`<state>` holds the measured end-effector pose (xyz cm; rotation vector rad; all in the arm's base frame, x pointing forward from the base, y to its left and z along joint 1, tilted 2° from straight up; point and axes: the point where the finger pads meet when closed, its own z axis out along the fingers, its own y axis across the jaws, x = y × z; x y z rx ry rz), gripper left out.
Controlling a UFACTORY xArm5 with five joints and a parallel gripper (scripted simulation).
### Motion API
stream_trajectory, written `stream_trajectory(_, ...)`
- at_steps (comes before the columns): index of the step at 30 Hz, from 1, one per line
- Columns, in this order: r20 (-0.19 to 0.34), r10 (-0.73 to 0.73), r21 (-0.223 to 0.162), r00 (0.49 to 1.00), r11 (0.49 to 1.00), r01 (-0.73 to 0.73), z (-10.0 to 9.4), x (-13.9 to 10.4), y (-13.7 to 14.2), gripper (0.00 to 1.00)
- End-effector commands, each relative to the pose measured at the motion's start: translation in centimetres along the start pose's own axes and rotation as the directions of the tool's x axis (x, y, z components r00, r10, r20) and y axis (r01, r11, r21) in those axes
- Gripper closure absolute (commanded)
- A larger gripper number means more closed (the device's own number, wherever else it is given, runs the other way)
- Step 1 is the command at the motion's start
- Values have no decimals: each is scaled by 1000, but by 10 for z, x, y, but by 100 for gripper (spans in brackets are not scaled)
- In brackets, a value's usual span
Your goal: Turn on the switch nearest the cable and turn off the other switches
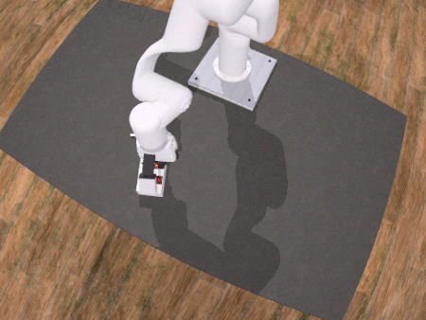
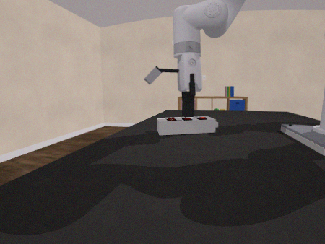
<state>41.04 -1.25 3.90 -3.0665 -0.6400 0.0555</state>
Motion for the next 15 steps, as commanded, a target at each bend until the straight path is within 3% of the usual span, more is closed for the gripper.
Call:
stream_trajectory(1,-3,0,-2,1000,1000,0,-1,1,1,100)
stream_trajectory(15,-3,0,-2,1000,1000,0,-1,2,1,100)
